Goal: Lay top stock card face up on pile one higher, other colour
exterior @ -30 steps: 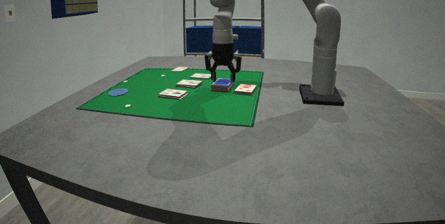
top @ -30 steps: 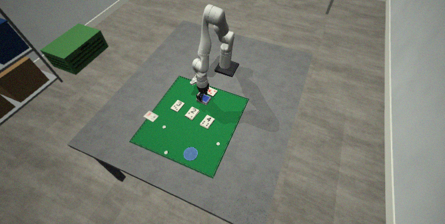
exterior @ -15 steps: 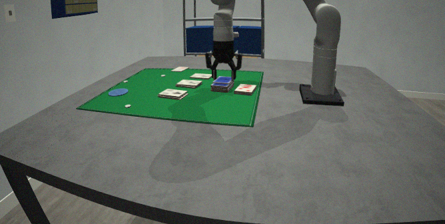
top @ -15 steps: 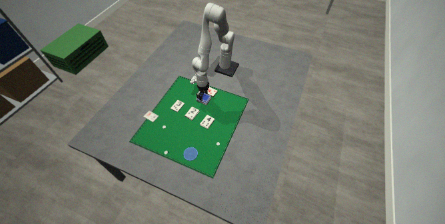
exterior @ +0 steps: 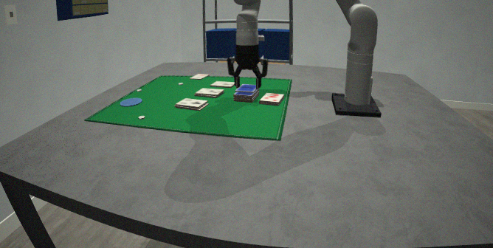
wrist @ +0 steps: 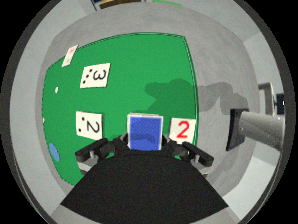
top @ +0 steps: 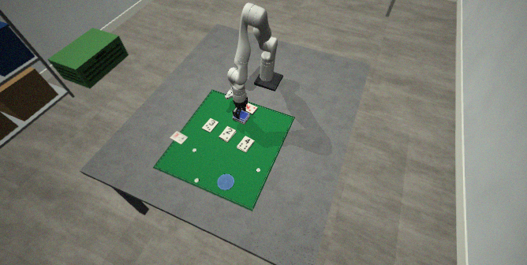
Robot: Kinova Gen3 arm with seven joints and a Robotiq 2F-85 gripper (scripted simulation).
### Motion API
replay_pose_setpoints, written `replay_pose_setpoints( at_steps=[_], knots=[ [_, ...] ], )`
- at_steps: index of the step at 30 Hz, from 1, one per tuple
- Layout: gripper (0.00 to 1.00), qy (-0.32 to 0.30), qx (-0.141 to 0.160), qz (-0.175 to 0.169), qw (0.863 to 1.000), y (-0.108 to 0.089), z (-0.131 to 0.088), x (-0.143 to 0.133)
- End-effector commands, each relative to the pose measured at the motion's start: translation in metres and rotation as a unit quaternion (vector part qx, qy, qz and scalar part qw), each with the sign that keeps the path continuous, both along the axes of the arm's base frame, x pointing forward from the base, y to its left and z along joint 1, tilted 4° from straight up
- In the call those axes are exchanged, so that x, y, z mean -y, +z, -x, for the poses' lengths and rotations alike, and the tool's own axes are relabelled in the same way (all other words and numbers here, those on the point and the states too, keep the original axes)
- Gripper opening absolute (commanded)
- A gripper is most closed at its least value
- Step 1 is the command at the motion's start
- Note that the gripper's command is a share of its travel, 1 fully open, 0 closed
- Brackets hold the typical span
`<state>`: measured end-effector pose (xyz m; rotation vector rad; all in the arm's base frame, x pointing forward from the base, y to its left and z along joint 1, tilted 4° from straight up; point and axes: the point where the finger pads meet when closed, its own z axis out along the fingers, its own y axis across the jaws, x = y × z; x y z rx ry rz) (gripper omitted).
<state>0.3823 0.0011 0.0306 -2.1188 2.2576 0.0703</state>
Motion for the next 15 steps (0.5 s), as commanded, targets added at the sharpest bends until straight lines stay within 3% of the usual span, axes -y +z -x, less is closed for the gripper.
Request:
replay_pose_setpoints(
  at_steps=[1, 15],
  knots=[
    [0.72, -0.001, 0.002, 0.001, 1.000, 0.002, -0.003, 0.000],
    [0.72, 0.002, -0.001, 0.000, 1.000, 0.000, -0.003, 0.013]
  ],
)
